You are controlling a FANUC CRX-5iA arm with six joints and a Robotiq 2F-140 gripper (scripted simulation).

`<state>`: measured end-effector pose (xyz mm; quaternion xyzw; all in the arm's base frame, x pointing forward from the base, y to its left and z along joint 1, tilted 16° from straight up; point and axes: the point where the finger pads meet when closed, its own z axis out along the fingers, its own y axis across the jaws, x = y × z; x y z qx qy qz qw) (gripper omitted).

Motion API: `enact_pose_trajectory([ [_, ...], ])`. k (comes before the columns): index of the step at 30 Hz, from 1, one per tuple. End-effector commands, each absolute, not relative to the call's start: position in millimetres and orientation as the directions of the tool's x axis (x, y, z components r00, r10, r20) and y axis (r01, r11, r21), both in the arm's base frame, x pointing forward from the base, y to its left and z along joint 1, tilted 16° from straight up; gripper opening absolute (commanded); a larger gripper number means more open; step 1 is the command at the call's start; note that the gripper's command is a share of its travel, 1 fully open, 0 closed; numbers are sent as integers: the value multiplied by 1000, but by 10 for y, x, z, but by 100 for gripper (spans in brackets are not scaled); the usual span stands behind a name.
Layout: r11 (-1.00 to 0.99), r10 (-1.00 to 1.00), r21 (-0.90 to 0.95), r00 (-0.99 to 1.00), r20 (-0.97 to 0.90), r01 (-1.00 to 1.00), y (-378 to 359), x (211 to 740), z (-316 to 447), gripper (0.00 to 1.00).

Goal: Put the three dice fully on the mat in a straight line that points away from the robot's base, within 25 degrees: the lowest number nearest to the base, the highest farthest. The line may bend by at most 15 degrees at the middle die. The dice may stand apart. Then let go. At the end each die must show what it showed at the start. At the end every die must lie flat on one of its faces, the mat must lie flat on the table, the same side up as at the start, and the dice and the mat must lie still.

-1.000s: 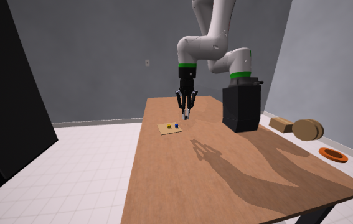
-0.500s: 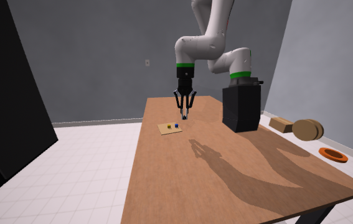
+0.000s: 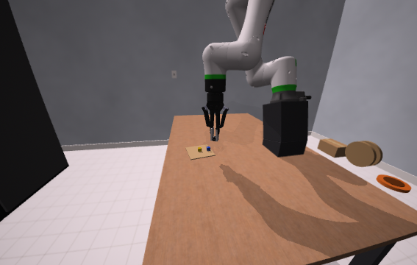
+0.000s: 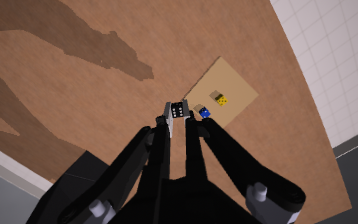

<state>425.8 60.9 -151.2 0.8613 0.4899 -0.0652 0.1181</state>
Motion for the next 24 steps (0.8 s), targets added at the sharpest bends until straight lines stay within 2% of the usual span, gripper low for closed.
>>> enact_pose_trajectory([
  [1, -607, 745, 187, 635, -206, 772, 597, 4304, -1504, 9],
  [8, -775, 567, 233, 809, -151, 587, 571, 4383, -1491, 9],
  [11, -782, 558, 235, 816, -149, 577, 570, 4387, -1490, 9],
  [12, -832, 481, 248, 868, -125, 497, 559, 4417, -1485, 9],
  [24, -952, 128, 277, 992, -21, 128, 512, 4538, -1464, 9],
])
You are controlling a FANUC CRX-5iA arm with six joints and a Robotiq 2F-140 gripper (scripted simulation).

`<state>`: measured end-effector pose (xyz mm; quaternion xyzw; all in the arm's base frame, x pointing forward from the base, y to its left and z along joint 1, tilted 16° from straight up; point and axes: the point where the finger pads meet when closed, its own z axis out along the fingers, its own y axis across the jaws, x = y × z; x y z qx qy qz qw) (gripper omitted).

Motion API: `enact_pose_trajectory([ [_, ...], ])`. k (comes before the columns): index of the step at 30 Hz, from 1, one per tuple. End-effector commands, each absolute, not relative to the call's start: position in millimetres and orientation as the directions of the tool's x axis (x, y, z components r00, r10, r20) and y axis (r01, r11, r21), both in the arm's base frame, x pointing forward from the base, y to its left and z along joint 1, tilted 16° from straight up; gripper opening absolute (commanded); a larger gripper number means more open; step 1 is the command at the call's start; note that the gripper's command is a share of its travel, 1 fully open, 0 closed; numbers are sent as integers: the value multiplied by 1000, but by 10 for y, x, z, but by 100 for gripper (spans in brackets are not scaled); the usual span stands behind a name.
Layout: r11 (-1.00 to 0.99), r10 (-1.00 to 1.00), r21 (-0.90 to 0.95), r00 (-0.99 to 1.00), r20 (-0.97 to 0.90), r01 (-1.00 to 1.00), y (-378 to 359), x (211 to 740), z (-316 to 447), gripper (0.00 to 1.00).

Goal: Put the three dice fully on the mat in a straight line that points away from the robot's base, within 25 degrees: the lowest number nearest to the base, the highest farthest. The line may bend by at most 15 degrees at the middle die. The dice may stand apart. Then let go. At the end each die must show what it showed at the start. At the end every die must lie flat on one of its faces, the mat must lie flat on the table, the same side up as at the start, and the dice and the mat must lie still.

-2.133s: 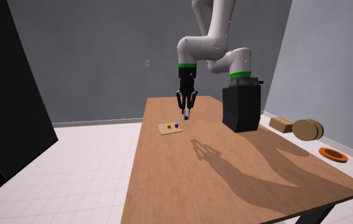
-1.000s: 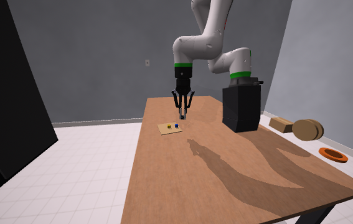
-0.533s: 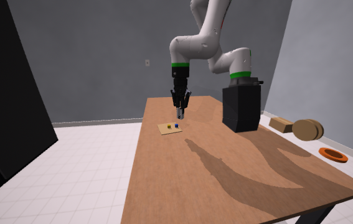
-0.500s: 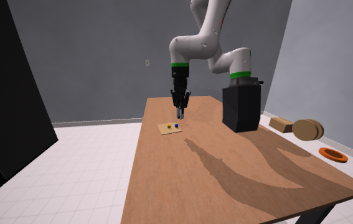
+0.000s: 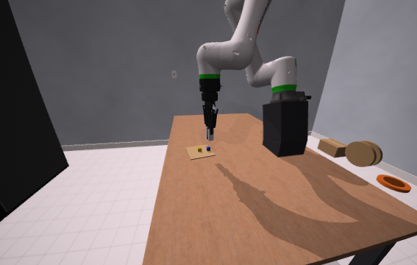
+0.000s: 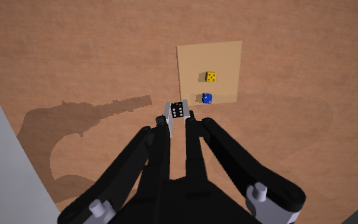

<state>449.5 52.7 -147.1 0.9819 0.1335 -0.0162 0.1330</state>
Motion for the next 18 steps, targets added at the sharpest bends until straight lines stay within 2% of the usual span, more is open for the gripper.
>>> enact_pose_trajectory([
  [1, -954, 111, 277, 994, -16, 111, 510, 4544, -1463, 9],
  [3, -954, 111, 277, 994, -16, 111, 510, 4544, -1463, 9],
  [4, -961, 8, 277, 1000, 13, 4, 496, 4577, -1457, 9],
  [18, -871, -406, 244, 904, 131, -427, 434, 4713, -1431, 9],
])
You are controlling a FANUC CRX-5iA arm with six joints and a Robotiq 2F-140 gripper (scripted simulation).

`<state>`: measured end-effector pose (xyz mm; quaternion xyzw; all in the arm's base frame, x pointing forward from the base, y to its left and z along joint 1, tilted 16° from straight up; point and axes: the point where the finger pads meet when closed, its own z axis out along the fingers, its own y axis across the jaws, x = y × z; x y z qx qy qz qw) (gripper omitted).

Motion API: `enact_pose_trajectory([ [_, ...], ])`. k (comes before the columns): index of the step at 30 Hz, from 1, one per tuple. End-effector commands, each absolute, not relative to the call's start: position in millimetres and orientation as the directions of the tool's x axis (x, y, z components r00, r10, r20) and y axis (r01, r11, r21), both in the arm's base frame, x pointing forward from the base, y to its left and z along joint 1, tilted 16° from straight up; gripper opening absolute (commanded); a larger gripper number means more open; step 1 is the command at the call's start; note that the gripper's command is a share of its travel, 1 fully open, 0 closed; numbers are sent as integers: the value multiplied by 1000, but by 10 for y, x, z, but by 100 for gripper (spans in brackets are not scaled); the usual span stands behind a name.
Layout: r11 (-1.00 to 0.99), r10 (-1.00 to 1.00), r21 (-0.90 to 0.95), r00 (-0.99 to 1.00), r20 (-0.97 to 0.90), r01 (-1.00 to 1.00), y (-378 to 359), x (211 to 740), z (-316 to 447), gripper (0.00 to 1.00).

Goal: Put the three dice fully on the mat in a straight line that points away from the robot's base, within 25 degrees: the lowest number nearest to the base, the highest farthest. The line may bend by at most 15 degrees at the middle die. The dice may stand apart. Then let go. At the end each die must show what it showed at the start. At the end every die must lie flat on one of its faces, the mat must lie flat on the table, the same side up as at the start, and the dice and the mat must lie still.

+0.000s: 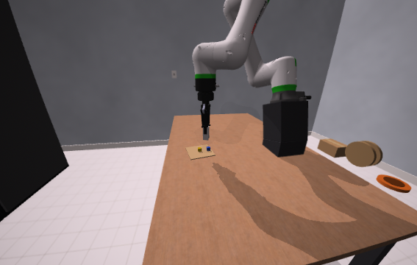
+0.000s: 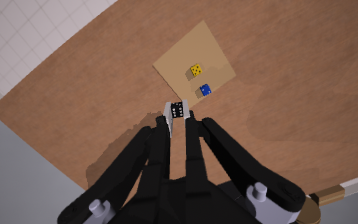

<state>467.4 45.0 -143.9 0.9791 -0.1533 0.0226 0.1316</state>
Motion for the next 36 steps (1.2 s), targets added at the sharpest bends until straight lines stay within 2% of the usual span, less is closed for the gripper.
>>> enact_pose_trajectory([
  [1, -871, -406, 244, 904, 131, -427, 434, 4713, -1431, 9],
  [2, -871, -406, 244, 904, 131, -427, 434, 4713, -1431, 9],
  [3, -824, -495, 229, 855, 156, -519, 418, 4745, -1425, 9],
  [8, -757, -592, 209, 785, 183, -619, 399, 4782, -1417, 9],
  [17, -526, -804, 138, 543, 241, -839, 345, 4881, -1397, 9],
  [20, -517, -810, 136, 534, 242, -845, 343, 4885, -1396, 9],
  [21, -423, -863, 108, 436, 256, -900, 324, 4918, -1389, 9],
  [34, -39, -960, -4, 36, 278, -999, 248, 5041, -1363, 9],
  [36, -39, -960, -4, 36, 278, -999, 248, 5041, -1363, 9],
])
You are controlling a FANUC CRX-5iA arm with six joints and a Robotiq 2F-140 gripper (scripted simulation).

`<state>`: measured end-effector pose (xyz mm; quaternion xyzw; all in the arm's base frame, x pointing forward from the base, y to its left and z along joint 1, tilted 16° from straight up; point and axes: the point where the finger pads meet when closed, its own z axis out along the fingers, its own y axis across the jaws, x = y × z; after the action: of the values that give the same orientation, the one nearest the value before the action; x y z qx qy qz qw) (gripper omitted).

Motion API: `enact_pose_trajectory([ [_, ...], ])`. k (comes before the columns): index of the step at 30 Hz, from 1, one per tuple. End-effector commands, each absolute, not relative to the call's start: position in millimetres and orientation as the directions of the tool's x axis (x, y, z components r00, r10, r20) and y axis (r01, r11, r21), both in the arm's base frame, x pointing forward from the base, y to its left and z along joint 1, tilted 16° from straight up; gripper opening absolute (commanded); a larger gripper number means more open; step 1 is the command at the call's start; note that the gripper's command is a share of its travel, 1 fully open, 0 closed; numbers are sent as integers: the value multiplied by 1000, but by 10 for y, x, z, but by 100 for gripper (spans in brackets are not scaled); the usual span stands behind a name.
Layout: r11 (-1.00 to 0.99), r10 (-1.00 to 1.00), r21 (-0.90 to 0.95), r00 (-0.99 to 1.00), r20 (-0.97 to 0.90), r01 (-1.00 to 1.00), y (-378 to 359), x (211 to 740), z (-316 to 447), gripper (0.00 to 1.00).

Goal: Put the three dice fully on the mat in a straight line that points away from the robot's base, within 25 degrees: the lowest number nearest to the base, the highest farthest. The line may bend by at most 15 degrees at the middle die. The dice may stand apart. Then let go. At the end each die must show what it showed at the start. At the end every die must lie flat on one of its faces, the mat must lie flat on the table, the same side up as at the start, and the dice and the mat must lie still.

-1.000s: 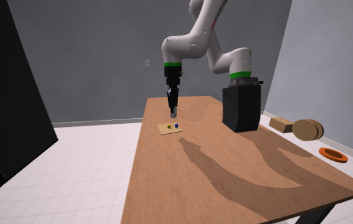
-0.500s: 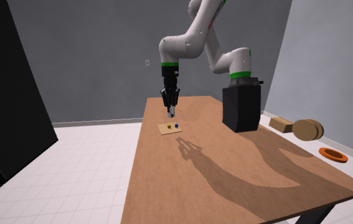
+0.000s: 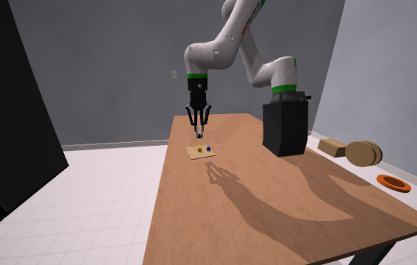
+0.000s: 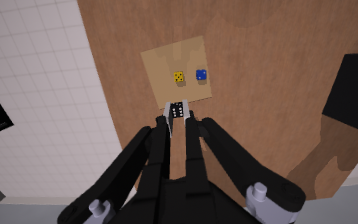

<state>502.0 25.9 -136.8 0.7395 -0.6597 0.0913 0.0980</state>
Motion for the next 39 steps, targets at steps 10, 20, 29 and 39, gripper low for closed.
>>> enact_pose_trajectory([
  [10, 314, -908, -106, -331, 257, -943, 174, 5150, -1338, 9],
  [20, 571, -773, -178, -598, 215, -802, 111, 5237, -1318, 9],
  [29, 770, -574, -233, -804, 154, -594, 46, 5320, -1298, 9],
  [39, 906, -317, -268, -945, 78, -326, -24, 5404, -1277, 9],
])
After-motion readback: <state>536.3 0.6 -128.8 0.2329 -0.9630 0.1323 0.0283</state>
